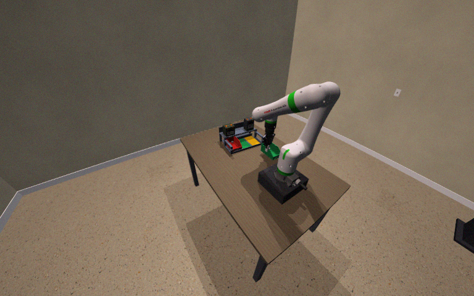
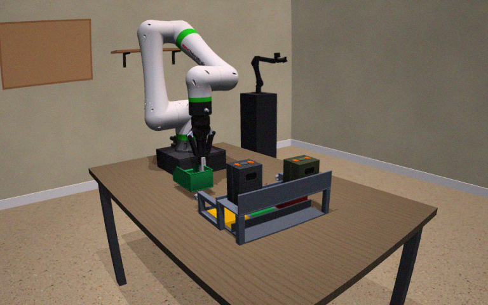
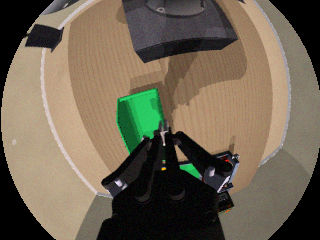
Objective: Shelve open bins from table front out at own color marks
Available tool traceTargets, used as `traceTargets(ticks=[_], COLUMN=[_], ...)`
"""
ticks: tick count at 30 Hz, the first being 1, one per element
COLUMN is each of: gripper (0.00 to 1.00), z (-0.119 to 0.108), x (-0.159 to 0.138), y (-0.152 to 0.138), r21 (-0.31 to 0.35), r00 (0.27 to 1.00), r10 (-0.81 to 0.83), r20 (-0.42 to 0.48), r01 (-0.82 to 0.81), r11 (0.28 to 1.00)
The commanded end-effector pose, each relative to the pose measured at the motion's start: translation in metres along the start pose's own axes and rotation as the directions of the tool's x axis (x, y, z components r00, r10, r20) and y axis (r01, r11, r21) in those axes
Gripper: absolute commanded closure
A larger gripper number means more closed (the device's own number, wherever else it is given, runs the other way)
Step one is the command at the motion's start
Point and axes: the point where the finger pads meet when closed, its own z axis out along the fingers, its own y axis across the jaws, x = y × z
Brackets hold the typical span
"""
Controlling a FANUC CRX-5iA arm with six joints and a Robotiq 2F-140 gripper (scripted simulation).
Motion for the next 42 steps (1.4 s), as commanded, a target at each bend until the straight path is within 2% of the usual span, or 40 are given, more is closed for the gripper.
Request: traceTargets(ticks=[1,15,29,42], gripper=[1.00,1.00,1.00,1.00], z=[0.000,0.000,0.000,0.001], x=[0.000,-0.001,-0.011,-0.034], y=[0.000,0.002,0.016,0.049], r21=[0.000,0.000,0.000,0.000], r00=[1.000,1.000,1.000,1.000], r10=[0.000,0.001,0.007,0.021], r20=[0.000,0.000,0.000,0.000], r01=[0.000,-0.001,-0.007,-0.021], r11=[1.000,1.000,1.000,1.000])
